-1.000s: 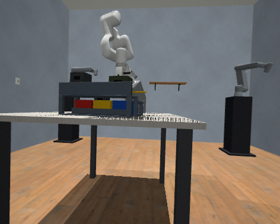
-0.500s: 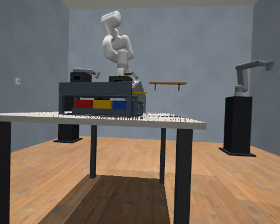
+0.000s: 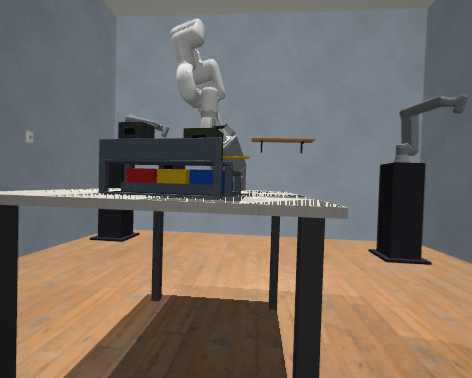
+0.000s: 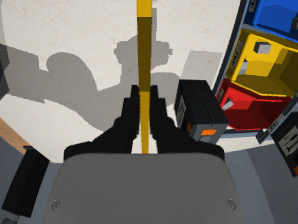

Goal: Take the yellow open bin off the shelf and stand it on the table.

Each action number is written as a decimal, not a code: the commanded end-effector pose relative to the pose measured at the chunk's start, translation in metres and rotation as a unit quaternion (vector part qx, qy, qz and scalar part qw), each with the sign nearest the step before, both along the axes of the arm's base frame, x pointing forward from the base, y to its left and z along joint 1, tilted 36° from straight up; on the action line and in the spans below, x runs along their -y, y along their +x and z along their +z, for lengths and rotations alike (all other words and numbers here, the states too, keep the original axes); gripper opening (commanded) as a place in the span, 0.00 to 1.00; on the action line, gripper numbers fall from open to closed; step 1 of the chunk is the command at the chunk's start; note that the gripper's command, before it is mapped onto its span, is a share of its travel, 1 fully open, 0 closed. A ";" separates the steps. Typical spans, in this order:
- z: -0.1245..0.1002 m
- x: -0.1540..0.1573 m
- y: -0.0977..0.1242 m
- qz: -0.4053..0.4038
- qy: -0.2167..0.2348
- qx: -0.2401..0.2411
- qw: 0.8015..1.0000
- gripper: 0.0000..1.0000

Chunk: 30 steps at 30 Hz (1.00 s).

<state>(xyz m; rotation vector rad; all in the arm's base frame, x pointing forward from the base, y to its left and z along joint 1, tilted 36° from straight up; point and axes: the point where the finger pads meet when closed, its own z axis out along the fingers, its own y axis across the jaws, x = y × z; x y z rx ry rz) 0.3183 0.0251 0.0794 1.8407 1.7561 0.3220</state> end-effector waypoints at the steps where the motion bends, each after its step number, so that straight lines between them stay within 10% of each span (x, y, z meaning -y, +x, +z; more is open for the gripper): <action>1: -0.006 0.000 -0.009 0.000 0.000 0.001 1.000 0.00; 5: -0.030 0.001 -0.045 0.000 0.000 0.000 1.000 0.00; 30: -0.034 0.001 -0.050 0.000 0.000 0.000 1.000 0.00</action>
